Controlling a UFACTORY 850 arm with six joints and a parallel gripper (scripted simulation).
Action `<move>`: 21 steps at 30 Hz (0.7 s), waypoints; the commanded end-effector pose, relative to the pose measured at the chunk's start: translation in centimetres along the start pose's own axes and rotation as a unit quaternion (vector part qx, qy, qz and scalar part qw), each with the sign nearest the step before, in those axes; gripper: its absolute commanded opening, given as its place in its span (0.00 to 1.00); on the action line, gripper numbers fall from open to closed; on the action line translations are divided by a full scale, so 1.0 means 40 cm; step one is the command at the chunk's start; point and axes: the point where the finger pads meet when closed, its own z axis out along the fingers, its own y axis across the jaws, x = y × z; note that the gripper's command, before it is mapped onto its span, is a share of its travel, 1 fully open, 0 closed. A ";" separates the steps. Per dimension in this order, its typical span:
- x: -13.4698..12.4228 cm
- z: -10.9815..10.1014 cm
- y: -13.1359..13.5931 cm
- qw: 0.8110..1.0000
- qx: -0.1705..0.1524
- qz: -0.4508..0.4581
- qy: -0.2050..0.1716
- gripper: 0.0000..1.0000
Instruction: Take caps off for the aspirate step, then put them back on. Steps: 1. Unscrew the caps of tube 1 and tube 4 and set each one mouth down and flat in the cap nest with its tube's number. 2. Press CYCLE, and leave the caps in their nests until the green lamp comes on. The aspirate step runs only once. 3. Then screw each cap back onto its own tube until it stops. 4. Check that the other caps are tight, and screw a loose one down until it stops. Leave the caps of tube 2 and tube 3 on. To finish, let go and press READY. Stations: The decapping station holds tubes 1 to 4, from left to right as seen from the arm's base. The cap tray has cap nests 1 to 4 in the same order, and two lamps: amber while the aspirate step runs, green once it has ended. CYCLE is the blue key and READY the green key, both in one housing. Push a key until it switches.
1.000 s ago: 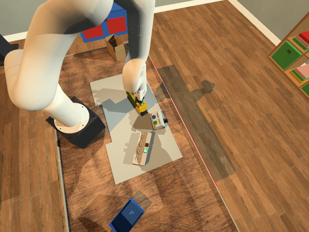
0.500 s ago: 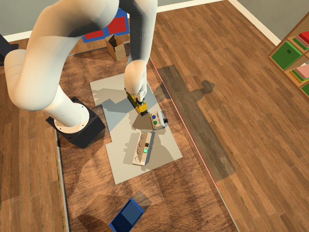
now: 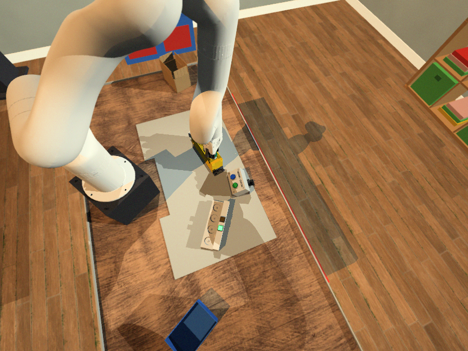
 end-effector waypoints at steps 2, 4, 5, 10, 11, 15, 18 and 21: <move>-0.001 0.003 0.001 1.000 -0.001 0.000 -0.001 0.00; -0.001 0.005 0.001 1.000 -0.001 0.000 -0.001 0.00; -0.001 0.006 0.001 1.000 -0.001 0.000 -0.001 0.00; -0.001 0.010 0.001 1.000 -0.001 0.000 -0.001 0.00; -0.001 0.011 0.001 1.000 -0.001 0.000 -0.001 0.00; -0.001 0.013 0.001 1.000 -0.001 0.000 -0.001 0.00; -0.001 0.014 0.001 1.000 -0.001 0.000 -0.001 0.00; -0.001 0.014 0.001 1.000 -0.001 0.000 -0.001 0.00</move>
